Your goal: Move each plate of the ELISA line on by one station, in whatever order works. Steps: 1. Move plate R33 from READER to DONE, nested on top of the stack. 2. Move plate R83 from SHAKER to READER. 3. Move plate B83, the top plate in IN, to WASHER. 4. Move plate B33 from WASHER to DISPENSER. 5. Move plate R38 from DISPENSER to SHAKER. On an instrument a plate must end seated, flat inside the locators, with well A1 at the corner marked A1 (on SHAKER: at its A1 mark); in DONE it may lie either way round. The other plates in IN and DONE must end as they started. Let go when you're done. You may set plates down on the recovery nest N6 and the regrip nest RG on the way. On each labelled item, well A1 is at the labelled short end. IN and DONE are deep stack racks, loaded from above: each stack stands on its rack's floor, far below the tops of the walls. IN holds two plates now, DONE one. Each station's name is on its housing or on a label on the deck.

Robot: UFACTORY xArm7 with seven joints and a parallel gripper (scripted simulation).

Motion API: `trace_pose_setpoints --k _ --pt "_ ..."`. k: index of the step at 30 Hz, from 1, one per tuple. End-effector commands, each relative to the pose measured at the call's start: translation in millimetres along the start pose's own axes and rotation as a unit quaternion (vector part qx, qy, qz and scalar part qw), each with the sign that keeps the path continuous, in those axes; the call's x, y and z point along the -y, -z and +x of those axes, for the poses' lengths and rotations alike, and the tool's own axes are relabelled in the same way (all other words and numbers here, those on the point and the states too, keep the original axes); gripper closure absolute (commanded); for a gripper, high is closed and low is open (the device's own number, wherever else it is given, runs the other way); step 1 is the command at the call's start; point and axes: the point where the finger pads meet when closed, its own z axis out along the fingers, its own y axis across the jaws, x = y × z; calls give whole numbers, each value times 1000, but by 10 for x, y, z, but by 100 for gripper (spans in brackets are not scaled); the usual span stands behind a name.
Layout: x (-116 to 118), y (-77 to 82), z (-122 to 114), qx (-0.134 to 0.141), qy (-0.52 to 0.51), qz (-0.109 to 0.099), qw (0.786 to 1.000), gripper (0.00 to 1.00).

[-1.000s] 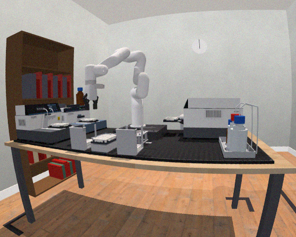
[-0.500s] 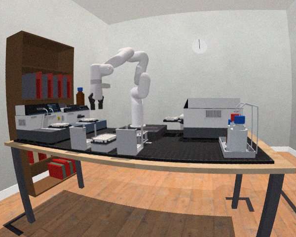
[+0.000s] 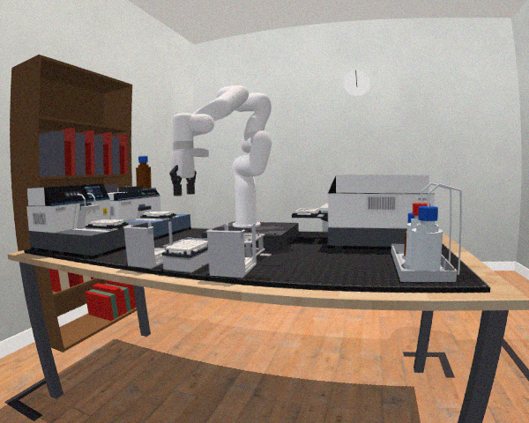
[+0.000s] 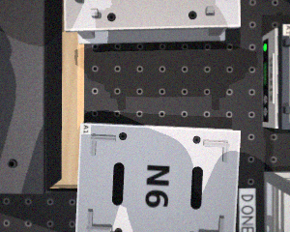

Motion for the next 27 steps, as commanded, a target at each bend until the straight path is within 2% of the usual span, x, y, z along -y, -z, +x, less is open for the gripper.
trace_pose_setpoints --k 1,27 --pt "47 17 124 1 0 -2 1000 0" --pt "330 16 748 0 0 -2 1000 0"
